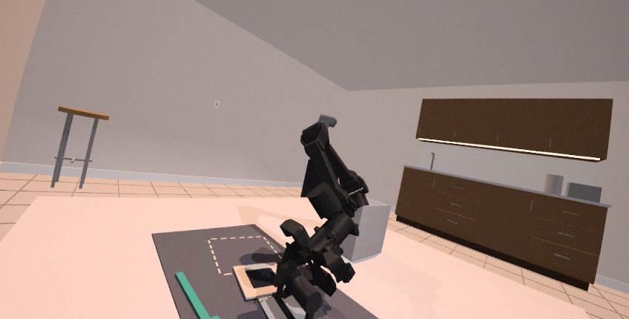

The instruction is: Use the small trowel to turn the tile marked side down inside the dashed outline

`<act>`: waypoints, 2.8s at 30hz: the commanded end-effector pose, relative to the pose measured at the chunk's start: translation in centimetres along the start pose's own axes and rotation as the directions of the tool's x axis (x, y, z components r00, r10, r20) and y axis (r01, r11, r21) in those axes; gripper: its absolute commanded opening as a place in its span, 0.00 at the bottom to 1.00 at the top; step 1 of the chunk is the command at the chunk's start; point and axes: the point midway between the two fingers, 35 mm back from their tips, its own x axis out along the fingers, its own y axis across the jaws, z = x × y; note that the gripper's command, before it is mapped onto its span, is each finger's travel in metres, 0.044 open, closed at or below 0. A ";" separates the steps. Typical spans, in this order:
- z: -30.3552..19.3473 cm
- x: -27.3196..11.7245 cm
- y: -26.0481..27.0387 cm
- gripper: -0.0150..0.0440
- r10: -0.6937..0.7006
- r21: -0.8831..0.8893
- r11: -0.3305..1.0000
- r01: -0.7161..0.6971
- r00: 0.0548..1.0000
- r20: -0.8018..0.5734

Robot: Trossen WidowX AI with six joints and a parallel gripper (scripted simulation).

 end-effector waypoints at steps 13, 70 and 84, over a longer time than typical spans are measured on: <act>-1.0 -1.3 -1.7 0.25 -0.008 -0.066 0.998 0.003 0.997 -0.072; -6.5 -5.6 -6.9 0.25 -0.003 -0.073 0.997 -0.003 0.997 -0.077; -3.9 -6.4 -7.6 0.25 -0.008 -0.073 0.997 0.002 0.997 -0.078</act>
